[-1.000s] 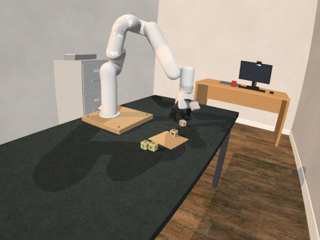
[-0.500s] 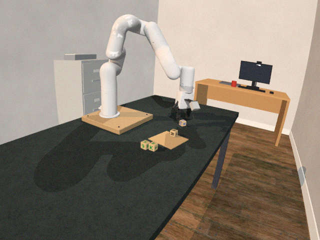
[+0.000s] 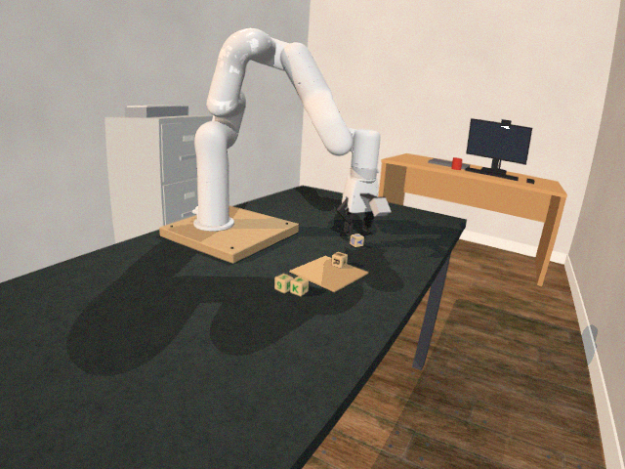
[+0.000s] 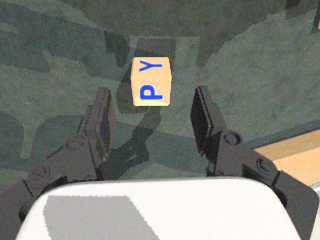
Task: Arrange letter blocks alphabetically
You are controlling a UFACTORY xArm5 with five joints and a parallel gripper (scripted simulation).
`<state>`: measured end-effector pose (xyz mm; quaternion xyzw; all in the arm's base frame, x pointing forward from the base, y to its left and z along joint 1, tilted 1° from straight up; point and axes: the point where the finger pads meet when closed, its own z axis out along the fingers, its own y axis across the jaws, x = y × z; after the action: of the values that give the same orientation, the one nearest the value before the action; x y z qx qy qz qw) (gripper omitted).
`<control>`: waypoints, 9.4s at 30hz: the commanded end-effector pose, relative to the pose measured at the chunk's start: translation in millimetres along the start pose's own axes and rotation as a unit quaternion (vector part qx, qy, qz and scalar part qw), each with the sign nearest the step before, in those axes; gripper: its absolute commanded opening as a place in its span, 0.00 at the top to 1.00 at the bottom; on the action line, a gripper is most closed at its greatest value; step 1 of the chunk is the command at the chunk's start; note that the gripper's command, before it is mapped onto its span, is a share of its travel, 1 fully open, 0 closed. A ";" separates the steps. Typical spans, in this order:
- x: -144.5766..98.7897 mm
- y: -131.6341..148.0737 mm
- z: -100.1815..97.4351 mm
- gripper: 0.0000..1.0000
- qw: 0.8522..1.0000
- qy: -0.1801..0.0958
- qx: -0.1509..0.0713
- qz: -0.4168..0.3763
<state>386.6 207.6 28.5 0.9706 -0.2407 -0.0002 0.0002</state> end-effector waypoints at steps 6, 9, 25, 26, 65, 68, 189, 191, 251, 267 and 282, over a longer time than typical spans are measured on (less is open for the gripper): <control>0.7 -1.1 -1.2 0.31 1.000 0.001 0.002 0.000; 0.7 -1.1 -1.2 0.31 1.000 0.001 0.002 0.000; 0.7 -1.1 -1.2 0.31 1.000 0.001 0.002 0.000; 0.7 -1.1 -1.2 0.31 1.000 0.001 0.002 0.000; 0.7 -1.1 -1.2 0.31 1.000 0.001 0.002 0.000; 0.7 -1.1 -1.2 0.31 1.000 0.001 0.002 0.000; 1.1 -0.8 33.0 0.53 1.000 0.001 0.002 0.000; 1.1 -0.8 33.0 0.53 1.000 0.001 0.002 0.000; 0.0 -1.2 -62.9 0.73 1.000 0.001 0.002 0.000; 24.8 20.2 -67.5 0.73 0.997 0.001 0.002 0.080; 85.4 90.4 -70.5 0.73 0.952 0.002 0.003 0.305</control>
<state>414.7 109.0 96.9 0.8777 -0.4791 0.0006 -0.0006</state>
